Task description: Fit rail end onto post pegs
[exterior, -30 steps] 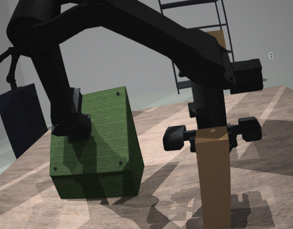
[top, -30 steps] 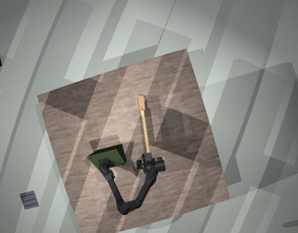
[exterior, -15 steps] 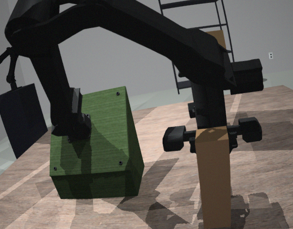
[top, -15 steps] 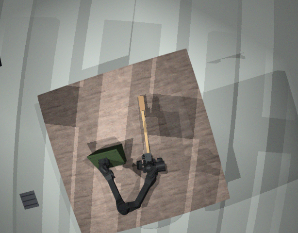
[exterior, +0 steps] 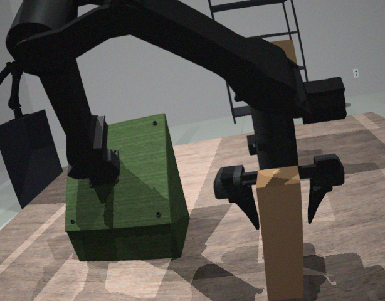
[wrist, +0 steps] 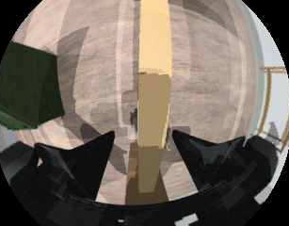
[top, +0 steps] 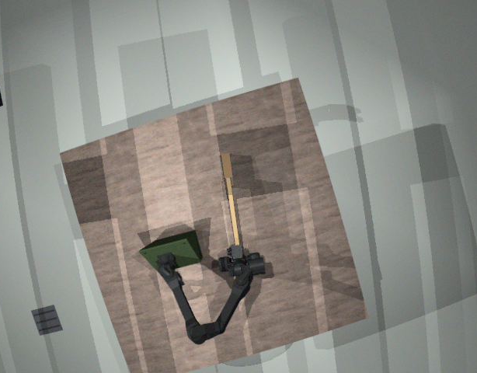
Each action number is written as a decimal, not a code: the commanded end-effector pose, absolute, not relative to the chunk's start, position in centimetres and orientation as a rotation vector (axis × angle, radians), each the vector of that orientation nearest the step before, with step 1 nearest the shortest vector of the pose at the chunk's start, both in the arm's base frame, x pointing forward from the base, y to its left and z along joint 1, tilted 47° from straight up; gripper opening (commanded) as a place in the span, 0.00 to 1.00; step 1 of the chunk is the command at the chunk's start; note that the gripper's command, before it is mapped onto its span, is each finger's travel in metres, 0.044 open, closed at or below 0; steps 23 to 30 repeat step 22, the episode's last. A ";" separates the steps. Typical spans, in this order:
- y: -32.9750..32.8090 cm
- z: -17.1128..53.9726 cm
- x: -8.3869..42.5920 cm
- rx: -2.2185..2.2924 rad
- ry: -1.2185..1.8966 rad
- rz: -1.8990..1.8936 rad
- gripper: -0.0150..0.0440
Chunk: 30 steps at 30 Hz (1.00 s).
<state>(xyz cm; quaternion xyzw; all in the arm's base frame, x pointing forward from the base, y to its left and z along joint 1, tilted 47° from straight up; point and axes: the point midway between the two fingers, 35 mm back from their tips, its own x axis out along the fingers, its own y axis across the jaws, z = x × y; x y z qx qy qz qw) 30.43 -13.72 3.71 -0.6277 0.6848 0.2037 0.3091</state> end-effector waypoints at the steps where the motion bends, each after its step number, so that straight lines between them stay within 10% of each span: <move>1: -13.7 3.7 30.4 -1.659 1.810 0.538 1.00; 30: -9.5 3.5 31.0 -1.662 1.806 0.536 1.00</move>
